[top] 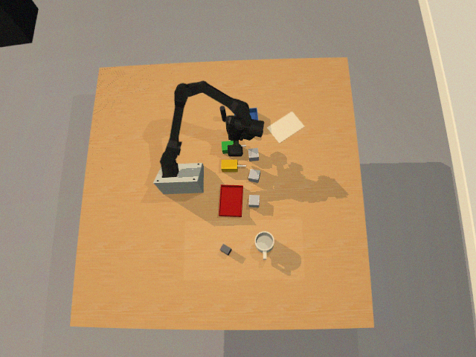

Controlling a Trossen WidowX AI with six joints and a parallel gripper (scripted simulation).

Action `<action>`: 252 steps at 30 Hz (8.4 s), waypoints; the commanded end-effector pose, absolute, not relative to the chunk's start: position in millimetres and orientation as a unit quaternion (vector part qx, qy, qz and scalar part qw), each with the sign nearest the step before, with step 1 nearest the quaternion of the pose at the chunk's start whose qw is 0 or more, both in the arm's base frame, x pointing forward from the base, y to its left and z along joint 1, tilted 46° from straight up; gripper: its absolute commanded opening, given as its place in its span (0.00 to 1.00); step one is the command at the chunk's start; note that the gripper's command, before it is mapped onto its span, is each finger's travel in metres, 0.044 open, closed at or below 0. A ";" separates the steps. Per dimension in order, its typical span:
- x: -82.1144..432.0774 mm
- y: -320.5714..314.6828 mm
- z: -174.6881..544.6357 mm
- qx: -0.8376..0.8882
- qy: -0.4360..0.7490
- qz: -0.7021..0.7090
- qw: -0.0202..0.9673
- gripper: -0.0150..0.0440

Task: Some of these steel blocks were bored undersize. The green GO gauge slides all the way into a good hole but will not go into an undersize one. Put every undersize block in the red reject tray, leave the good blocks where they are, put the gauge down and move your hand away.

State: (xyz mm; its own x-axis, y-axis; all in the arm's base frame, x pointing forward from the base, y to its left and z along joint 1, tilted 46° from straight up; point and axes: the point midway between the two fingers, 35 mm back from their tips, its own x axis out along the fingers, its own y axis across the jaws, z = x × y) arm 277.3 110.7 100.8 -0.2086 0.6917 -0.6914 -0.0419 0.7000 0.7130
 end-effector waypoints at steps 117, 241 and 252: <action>484.6 -23.4 -17.4 -0.371 0.333 0.600 0.626 0.25; 483.2 -23.4 -19.1 0.664 0.643 -0.247 0.290 0.76; 483.7 -19.7 -22.9 0.664 0.643 -0.247 0.290 0.76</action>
State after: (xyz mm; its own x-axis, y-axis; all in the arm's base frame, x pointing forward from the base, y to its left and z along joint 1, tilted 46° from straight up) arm 483.7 -24.1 -19.9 0.0531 0.7073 -0.7049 0.9973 -0.0017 0.0733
